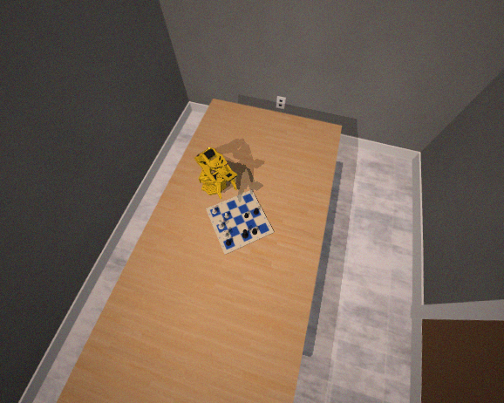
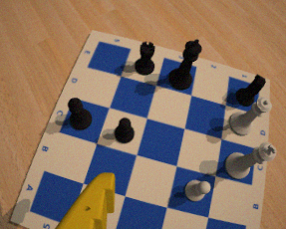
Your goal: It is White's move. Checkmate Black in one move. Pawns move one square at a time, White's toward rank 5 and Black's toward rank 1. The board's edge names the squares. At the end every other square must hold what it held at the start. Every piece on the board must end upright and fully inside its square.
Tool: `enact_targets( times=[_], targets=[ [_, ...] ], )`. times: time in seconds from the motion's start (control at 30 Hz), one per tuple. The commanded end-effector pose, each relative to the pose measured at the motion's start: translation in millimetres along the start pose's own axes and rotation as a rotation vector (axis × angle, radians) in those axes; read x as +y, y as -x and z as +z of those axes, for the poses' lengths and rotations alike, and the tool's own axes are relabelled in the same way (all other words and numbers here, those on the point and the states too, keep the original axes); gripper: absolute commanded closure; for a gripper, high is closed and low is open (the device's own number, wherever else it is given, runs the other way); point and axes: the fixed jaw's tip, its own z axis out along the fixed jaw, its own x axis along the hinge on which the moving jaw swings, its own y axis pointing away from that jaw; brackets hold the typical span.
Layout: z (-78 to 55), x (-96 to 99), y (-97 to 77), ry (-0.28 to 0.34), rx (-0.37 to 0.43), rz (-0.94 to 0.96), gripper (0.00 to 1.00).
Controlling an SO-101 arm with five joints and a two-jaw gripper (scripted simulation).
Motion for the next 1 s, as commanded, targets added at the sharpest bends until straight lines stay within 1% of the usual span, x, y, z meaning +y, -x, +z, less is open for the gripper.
enact_targets(
  times=[0.0, 0.03, 0.1, 0.2, 0.3, 0.4, 0.6, 0.67, 0.83, 0.97],
  targets=[
    [1.6, 1.3, -3.0, 0.009, 0.046, -0.011, 0.62],
    [1.7, 2.2, -2.9, 0.015, 0.061, -0.015, 0.62],
    [1.7, 2.2, -2.9, 0.015, 0.061, -0.015, 0.62],
    [2.6, 6.0, -2.6, 0.039, 0.126, -0.032, 0.65],
    [4.8, 11.5, -1.9, 0.071, 0.216, -0.059, 0.69],
    [8.8, 18.6, -1.2, 0.107, 0.327, -0.096, 0.74],
    [22.9, 36.6, -2.8, 0.174, 0.567, -0.189, 0.86],
    [22.9, 36.6, -2.8, 0.174, 0.567, -0.189, 0.86],
    [36.3, 51.6, -9.1, 0.209, 0.737, -0.267, 0.93],
    [44.0, 60.1, -14.9, 0.224, 0.827, -0.311, 0.98]
  ],
)
